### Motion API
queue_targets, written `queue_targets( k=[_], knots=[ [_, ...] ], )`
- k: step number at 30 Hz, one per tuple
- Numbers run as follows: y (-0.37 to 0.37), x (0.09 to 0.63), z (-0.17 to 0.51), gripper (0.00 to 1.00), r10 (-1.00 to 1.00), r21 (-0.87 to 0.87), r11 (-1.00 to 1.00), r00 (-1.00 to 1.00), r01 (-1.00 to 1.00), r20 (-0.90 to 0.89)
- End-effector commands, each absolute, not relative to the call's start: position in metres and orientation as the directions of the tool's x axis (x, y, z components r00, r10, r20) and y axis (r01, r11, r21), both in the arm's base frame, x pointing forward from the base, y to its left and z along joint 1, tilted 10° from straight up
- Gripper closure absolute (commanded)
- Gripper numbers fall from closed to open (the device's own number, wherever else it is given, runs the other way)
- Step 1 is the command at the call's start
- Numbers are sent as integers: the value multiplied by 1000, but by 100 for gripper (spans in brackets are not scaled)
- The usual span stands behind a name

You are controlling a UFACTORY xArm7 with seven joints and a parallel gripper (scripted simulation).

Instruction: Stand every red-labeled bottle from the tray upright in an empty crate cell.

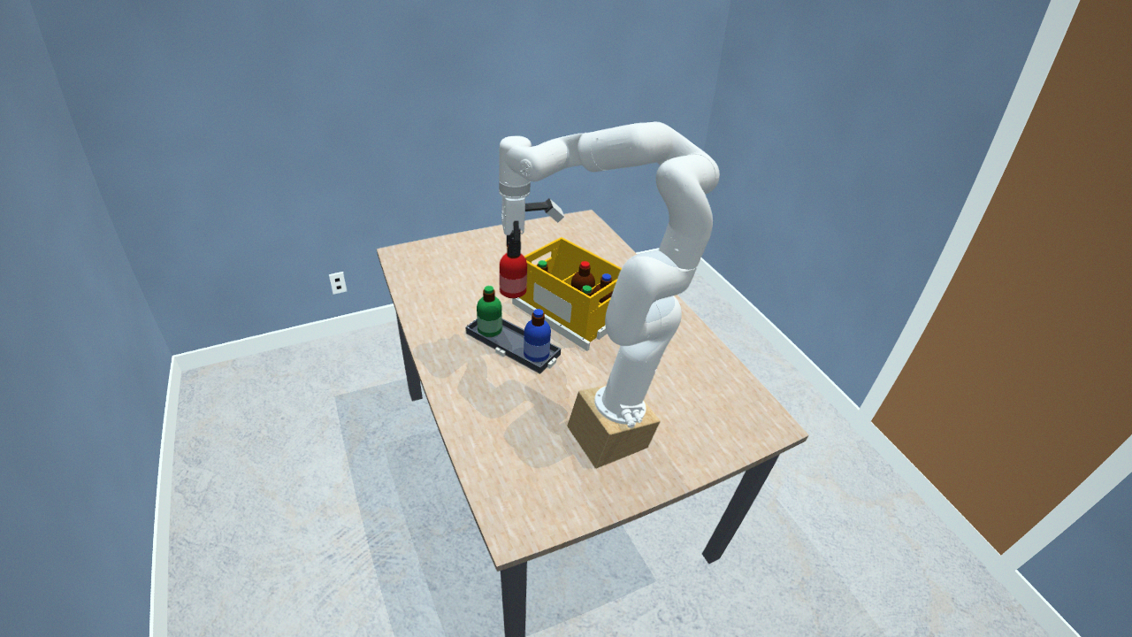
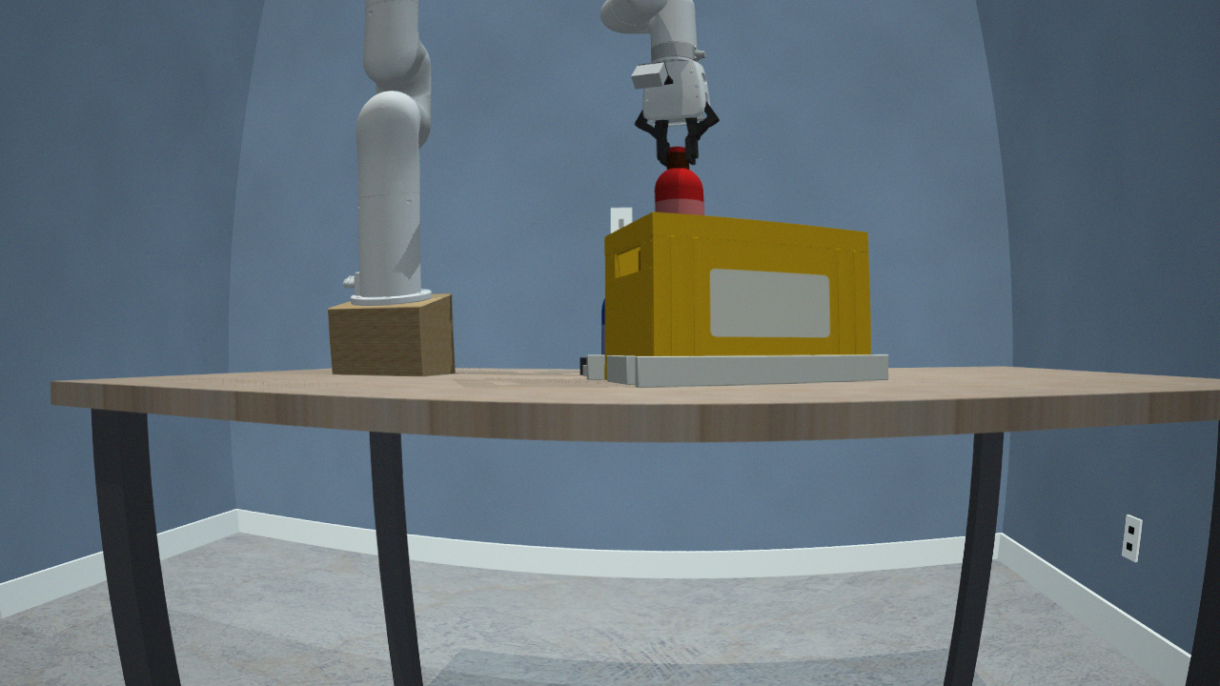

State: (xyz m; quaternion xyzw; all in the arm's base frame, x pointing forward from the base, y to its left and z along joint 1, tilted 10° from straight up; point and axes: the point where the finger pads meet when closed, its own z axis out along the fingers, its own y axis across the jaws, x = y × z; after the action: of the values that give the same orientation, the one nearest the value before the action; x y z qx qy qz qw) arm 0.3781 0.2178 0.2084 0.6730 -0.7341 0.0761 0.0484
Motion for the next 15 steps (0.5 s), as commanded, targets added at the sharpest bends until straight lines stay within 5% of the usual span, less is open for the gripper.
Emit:
queue_targets(
  k=[1,15],
  knots=[
    [218,380,211,100,-981,-51,82,-89,-995,170],
    [214,384,211,100,-981,-51,82,-89,-995,170]
  ],
)
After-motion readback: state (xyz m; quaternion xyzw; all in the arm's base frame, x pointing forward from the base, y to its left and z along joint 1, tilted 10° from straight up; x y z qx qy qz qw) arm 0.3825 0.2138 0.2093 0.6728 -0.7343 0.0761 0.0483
